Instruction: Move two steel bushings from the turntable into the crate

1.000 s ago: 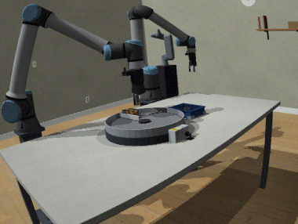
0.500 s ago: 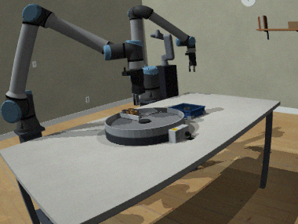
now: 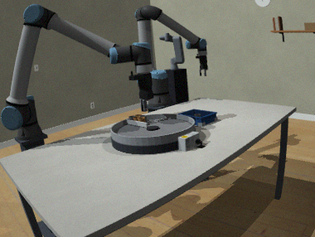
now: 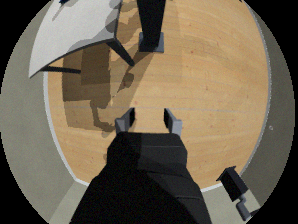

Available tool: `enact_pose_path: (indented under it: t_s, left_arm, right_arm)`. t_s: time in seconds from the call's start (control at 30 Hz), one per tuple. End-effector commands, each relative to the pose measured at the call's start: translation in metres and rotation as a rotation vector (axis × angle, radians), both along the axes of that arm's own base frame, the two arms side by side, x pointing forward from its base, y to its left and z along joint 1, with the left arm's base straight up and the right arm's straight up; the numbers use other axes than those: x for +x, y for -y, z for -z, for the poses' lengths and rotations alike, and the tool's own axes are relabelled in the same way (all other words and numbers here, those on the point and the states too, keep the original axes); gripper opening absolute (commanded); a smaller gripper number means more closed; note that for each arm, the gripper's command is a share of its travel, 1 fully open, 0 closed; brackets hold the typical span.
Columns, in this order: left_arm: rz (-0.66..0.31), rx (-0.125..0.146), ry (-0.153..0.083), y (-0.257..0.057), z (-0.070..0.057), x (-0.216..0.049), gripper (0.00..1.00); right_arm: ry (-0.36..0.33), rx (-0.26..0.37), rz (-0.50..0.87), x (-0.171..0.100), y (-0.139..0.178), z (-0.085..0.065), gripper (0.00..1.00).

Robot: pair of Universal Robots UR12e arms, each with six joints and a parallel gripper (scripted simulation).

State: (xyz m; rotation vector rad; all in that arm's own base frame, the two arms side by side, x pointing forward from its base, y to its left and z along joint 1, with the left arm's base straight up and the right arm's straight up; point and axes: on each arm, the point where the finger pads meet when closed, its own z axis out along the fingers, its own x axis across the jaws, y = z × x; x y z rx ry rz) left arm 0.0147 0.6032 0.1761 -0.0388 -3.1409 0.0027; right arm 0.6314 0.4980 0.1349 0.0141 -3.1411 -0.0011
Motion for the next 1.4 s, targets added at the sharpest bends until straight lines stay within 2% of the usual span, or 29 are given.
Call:
enact_pose_path:
  t_s: [0.0, 0.4, 0.63, 1.37]
  left_arm:
    - [0.000, 0.002, 0.000, -0.001, -0.001, 0.000, 1.00]
    - [0.000, 0.002, 0.000, -0.001, -0.001, 0.000, 1.00]
    - [0.000, 0.002, 0.000, -0.001, -0.001, 0.000, 1.00]
    - [0.000, 0.002, 0.000, -0.001, -0.001, 0.000, 1.00]
  right_arm:
    - [0.001, 0.001, 0.000, 0.000, 0.000, -0.001, 0.36]
    - [0.001, 0.001, 0.000, 0.000, 0.000, -0.001, 0.36]
    - [0.001, 0.001, 0.000, 0.000, 0.000, 0.021, 0.36]
    - [0.001, 0.001, 0.000, 0.000, 0.000, 0.021, 0.36]
